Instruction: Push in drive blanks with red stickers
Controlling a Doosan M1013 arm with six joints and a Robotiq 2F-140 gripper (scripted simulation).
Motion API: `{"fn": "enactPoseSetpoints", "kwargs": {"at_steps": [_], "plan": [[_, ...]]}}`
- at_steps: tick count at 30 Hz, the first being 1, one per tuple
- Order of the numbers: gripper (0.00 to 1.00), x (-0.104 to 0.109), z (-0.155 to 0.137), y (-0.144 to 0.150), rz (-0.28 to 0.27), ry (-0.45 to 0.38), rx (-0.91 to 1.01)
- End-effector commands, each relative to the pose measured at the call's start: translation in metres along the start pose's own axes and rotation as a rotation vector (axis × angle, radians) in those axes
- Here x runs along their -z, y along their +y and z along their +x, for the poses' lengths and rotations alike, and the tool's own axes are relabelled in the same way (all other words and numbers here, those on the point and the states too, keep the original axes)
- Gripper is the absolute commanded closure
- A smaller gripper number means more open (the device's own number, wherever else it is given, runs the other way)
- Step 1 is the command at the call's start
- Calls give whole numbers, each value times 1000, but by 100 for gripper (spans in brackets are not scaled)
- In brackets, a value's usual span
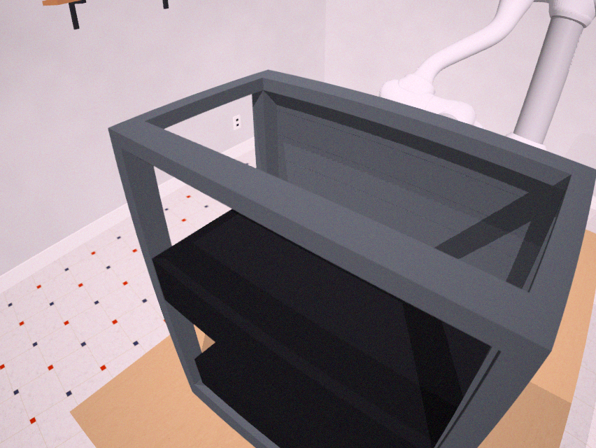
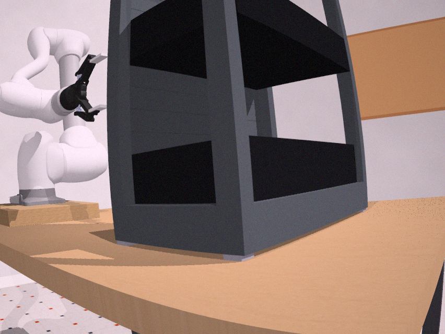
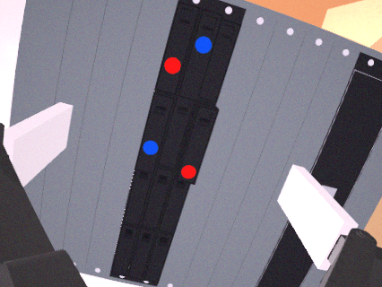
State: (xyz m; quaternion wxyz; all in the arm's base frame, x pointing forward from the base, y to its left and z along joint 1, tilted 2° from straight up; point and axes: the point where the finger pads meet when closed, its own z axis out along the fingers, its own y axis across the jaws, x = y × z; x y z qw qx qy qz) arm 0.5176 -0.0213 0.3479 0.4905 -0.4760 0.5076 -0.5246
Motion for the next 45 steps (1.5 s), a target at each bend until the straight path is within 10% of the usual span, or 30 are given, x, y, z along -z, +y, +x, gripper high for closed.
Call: {"fn": "enactPoseSetpoints", "kwargs": {"at_steps": [1,25,45], "plan": [[0,0,0,0,0,0,0],[0,-35,-25,1,2,-1,0],[0,-126,-90,4,2,-1,0]]}}
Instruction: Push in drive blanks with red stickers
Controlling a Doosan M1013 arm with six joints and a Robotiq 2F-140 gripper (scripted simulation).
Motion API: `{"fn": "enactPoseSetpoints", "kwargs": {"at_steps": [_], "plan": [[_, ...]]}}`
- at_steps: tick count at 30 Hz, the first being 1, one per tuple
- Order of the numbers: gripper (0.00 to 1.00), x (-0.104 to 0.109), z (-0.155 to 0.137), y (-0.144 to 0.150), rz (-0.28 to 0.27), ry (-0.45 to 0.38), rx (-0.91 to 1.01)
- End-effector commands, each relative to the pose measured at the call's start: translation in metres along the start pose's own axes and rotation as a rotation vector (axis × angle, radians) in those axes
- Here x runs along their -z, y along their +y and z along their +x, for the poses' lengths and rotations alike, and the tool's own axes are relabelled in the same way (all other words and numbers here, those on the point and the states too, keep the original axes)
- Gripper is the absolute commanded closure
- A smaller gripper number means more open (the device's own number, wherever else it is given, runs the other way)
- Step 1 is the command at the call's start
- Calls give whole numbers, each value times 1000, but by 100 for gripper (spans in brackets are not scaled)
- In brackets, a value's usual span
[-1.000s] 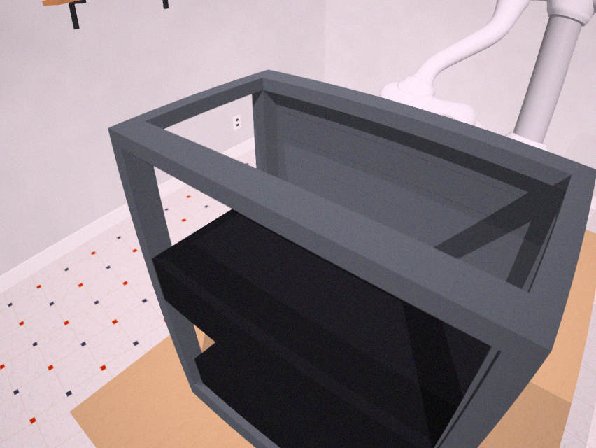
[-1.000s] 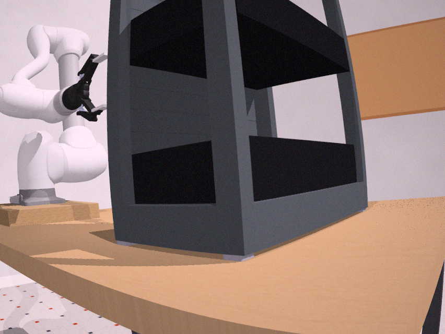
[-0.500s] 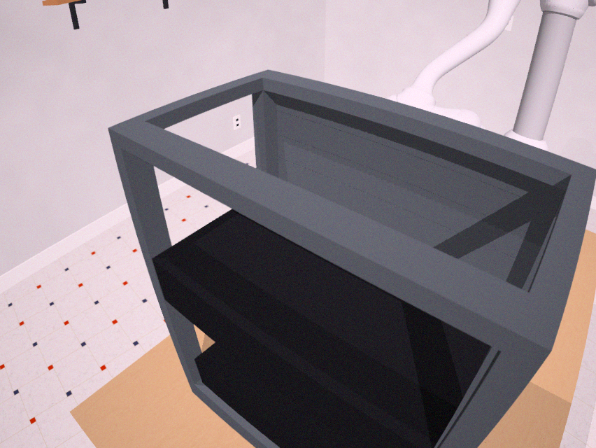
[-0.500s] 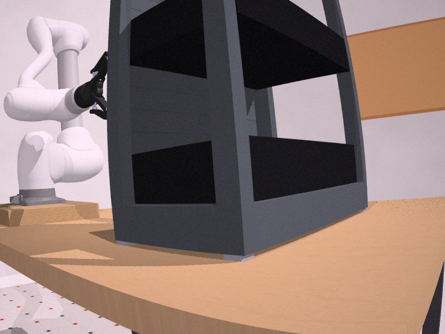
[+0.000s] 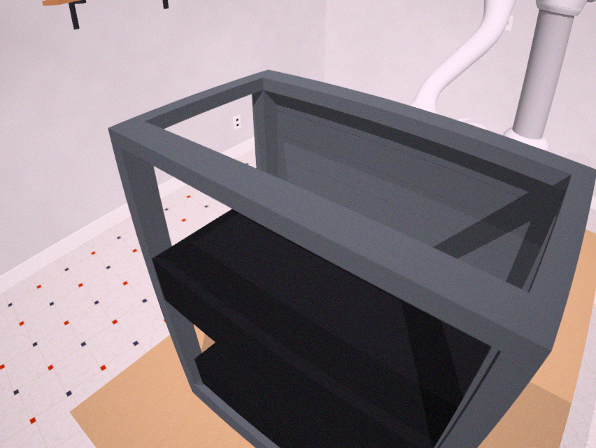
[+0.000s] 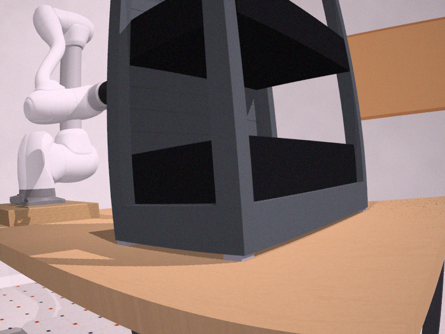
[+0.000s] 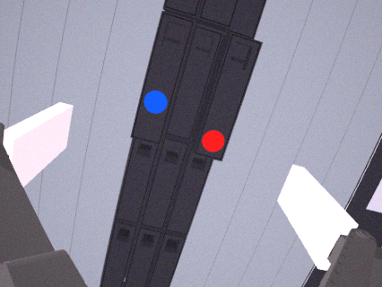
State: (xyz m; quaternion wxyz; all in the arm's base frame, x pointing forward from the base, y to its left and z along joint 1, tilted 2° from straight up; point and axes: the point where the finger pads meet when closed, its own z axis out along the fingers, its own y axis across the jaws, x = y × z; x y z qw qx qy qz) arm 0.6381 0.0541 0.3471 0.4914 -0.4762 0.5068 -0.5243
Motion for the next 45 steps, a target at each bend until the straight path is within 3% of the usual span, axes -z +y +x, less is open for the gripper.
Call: {"fn": "enactPoseSetpoints", "kwargs": {"at_steps": [1,11,45], "plan": [[0,-14,-9,0,1,2,0],[0,-35,-24,1,1,2,0],[0,-35,-24,1,1,2,0]]}}
